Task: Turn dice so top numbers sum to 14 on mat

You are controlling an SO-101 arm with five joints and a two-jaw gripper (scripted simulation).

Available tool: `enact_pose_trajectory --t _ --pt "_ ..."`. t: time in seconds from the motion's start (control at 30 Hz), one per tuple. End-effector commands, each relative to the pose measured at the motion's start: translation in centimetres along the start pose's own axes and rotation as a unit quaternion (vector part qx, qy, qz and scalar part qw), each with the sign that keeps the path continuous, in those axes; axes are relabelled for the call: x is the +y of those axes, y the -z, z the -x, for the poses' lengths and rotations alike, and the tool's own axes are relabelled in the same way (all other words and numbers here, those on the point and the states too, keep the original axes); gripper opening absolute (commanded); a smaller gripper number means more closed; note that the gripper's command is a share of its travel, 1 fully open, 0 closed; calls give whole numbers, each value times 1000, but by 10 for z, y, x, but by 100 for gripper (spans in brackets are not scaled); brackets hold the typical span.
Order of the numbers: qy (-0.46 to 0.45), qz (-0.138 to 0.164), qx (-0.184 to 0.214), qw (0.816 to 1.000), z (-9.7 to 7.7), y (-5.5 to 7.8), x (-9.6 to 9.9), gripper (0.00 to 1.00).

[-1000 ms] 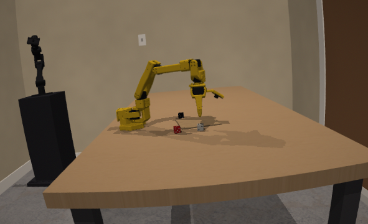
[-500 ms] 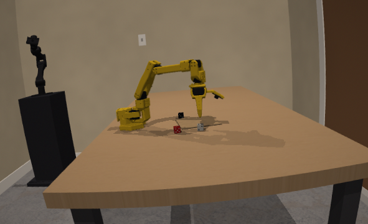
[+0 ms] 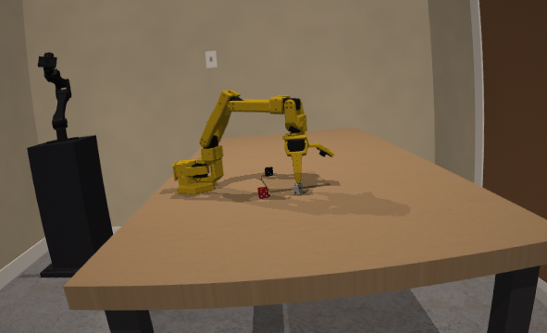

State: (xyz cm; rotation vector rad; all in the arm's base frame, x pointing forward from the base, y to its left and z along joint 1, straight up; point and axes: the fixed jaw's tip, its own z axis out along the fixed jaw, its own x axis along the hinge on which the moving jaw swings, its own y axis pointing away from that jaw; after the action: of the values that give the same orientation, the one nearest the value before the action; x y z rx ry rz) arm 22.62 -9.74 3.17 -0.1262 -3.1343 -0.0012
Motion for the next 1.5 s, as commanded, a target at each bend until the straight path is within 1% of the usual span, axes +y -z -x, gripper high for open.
enact_pose_trajectory --t 0.0,0.1,0.17,0.33,0.5,1.0,1.3,1.47 --pt "0 -6 -19 1000 4 -1 -4 28" --pt "0 -6 -19 1000 3 -5 -4 28" --pt "0 -6 -19 1000 3 -5 -4 28" --pt "0 -6 -19 1000 3 -11 -4 28" --pt "0 -6 -18 1000 3 -14 -4 28" --pt "0 -6 -18 1000 3 -15 -4 27" --pt "0 -7 -18 1000 3 -15 -6 24" --pt "0 -7 -18 1000 3 -15 -8 21"
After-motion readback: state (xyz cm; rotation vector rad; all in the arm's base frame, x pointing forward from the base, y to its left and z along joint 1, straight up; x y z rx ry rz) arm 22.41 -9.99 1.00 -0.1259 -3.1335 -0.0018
